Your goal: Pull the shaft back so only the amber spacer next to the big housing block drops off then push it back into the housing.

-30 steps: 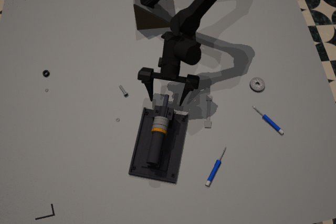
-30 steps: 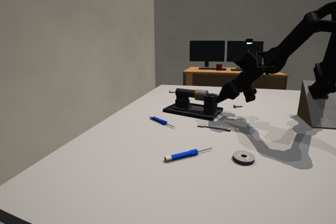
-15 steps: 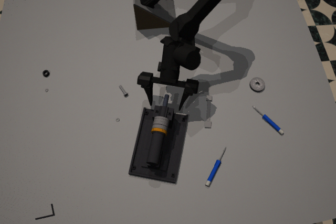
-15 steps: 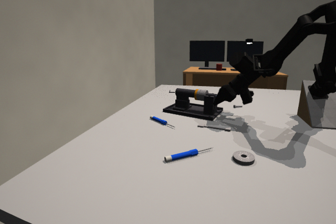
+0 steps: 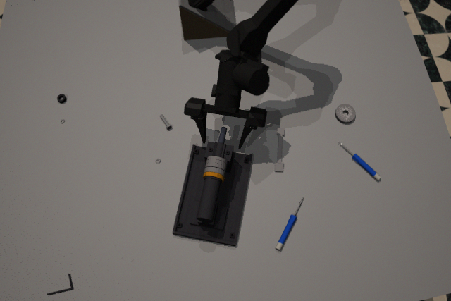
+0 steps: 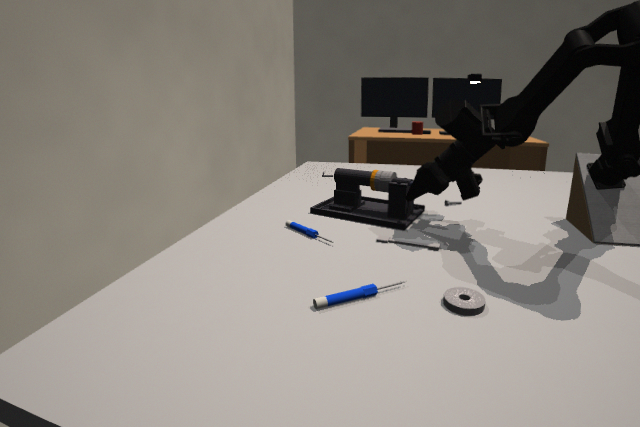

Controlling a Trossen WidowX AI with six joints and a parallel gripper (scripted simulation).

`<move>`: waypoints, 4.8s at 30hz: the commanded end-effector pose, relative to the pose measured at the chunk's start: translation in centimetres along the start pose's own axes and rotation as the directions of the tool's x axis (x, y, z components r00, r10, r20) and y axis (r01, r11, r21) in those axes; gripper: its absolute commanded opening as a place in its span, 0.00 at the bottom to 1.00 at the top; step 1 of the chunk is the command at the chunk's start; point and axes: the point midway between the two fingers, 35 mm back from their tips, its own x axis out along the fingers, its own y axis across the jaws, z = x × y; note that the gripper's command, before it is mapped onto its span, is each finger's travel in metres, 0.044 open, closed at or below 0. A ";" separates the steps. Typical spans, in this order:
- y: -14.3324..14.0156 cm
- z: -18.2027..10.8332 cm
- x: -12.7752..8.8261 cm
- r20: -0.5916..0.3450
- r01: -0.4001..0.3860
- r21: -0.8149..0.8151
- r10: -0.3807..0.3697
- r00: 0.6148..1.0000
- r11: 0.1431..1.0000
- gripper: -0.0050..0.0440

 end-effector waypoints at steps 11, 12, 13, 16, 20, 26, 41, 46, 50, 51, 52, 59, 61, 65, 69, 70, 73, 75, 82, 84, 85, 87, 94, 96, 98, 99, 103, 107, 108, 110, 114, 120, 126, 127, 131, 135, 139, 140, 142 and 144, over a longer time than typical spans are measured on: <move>0.0 0.0 0.0 0.000 0.000 0.000 0.000 1.000 1.000 0.36; 0.0 0.0 0.0 0.000 0.000 0.000 0.000 1.000 1.000 0.36; 0.0 0.0 0.0 0.000 0.000 0.000 0.000 1.000 1.000 0.35; 0.0 0.0 0.0 0.000 0.000 0.000 0.000 1.000 1.000 0.32; 0.0 0.0 0.0 0.000 0.000 0.000 0.000 1.000 1.000 0.28; 0.0 0.0 0.0 0.000 0.000 0.000 0.000 1.000 1.000 0.20; 0.0 0.5 -0.5 -0.002 -0.004 0.004 0.004 1.000 1.000 0.10; 0.0 0.7 -0.7 -0.003 -0.004 0.004 0.004 1.000 1.000 0.10; 0.0 0.9 -0.9 -0.003 -0.004 0.004 0.004 1.000 1.000 0.10; 0.0 0.9 -0.9 -0.003 -0.004 0.004 0.004 1.000 1.000 0.10; 0.0 0.9 -0.9 -0.003 -0.004 0.004 0.004 1.000 1.000 0.10; 0.0 1.2 -1.2 -0.003 -0.004 0.004 0.004 1.000 1.000 0.10; 0.0 1.2 -1.2 -0.003 -0.004 0.004 0.004 1.000 1.000 0.10; 0.0 1.3 -1.3 -0.003 -0.004 0.004 0.004 1.000 1.000 0.10; 0.0 1.3 -1.3 -0.003 -0.004 0.004 0.004 1.000 1.000 0.10; 0.0 1.3 -1.3 -0.003 -0.004 0.004 0.004 1.000 1.000 0.10; 0.0 1.3 -1.3 -0.003 -0.004 0.004 0.004 1.000 1.000 0.10; 0.0 1.3 -1.3 -0.003 -0.004 0.004 0.004 1.000 1.000 0.10; 0.0 1.4 -1.4 -0.003 -0.004 0.004 0.004 1.000 1.000 0.10; 0.0 1.4 -1.4 -0.003 -0.004 0.004 0.004 1.000 1.000 0.10; 0.0 1.4 -1.4 -0.003 -0.004 0.004 0.004 1.000 1.000 0.10; 0.0 1.4 -1.4 -0.003 -0.004 0.004 0.004 1.000 1.000 0.10; 0.0 1.5 -1.5 -0.003 -0.004 0.004 0.004 1.000 1.000 0.10; 0.0 1.5 -1.5 -0.003 -0.004 0.004 0.004 1.000 1.000 0.10; 0.0 1.5 -1.5 -0.003 -0.004 0.004 0.004 1.000 1.000 0.10; 0.0 1.5 -1.5 -0.003 -0.004 0.004 0.004 1.000 1.000 0.10; 0.0 1.5 -1.5 -0.003 -0.004 0.004 0.004 1.000 1.000 0.10; 0.0 1.6 -1.6 -0.003 -0.004 0.004 0.004 1.000 1.000 0.10; 0.0 1.6 -1.6 -0.003 -0.004 0.004 0.004 1.000 1.000 0.10; 0.0 1.6 -1.6 -0.003 -0.004 0.004 0.004 1.000 1.000 0.10; 0.0 1.6 -1.6 -0.003 -0.004 0.004 0.004 1.000 1.000 0.10; 0.0 1.6 -1.6 -0.003 -0.004 0.004 0.004 1.000 1.000 0.10; 0.0 1.7 -1.7 -0.003 -0.004 0.004 0.004 1.000 1.000 0.10; 0.0 1.7 -1.7 -0.003 -0.004 0.004 0.004 1.000 1.000 0.10; 0.0 1.7 -1.7 -0.003 -0.004 0.004 0.004 1.000 1.000 0.10; 0.0 1.8 -1.8 -0.003 -0.004 0.004 0.004 1.000 1.000 0.10; 0.0 1.8 -1.8 -0.003 -0.004 0.004 0.004 1.000 1.000 0.10; 0.0 1.8 -1.8 -0.003 -0.004 0.004 0.004 1.000 1.000 0.10; 0.0 1.8 -1.8 -0.003 -0.004 0.004 0.004 1.000 1.000 0.10; 0.0 1.8 -1.8 -0.003 -0.004 0.004 0.004 1.000 1.000 0.10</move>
